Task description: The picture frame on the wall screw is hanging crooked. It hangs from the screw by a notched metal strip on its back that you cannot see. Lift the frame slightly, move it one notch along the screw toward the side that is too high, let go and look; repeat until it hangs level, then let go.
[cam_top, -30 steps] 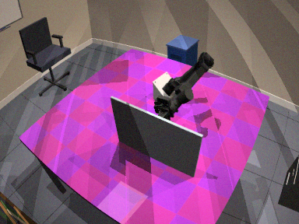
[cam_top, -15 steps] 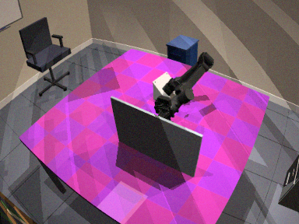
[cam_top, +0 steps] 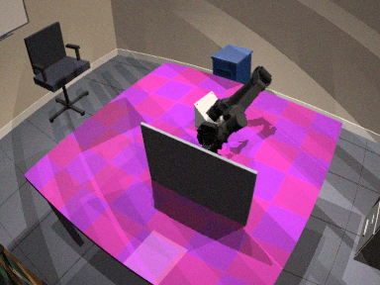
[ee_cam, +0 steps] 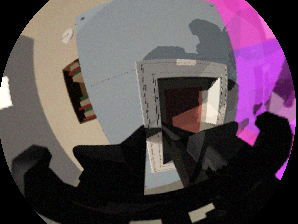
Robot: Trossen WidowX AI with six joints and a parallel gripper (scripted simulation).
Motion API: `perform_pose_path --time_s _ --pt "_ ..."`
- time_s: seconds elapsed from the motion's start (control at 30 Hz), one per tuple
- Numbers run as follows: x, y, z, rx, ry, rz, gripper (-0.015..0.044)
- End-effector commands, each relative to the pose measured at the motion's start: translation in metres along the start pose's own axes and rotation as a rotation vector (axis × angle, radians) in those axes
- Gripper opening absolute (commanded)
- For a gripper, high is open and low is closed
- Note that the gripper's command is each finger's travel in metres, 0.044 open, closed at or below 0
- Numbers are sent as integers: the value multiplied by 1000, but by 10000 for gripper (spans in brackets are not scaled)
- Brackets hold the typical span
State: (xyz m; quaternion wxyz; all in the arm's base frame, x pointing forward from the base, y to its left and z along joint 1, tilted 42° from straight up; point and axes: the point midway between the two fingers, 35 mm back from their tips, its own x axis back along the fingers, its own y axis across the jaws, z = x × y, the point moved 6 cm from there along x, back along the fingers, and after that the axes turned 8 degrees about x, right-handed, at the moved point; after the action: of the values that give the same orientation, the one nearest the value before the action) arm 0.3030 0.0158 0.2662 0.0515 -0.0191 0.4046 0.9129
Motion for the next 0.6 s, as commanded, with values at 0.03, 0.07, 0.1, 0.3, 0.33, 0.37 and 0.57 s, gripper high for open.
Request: perform_pose_path --time_s 0.03,0.07,0.1,0.3,0.33,0.37,0.57 --pt "0 1 0 -5 -3 -12 0" --pt "0 1 0 -5 -3 -12 0" --pt "0 1 1 -5 -3 -12 0" --pt "0 -1 1 -5 -3 -12 0" --pt "0 -2 1 -5 -3 -12 0" --pt "0 -2 1 -5 -3 -12 0" --pt "0 -4 1 -5 -3 -12 0"
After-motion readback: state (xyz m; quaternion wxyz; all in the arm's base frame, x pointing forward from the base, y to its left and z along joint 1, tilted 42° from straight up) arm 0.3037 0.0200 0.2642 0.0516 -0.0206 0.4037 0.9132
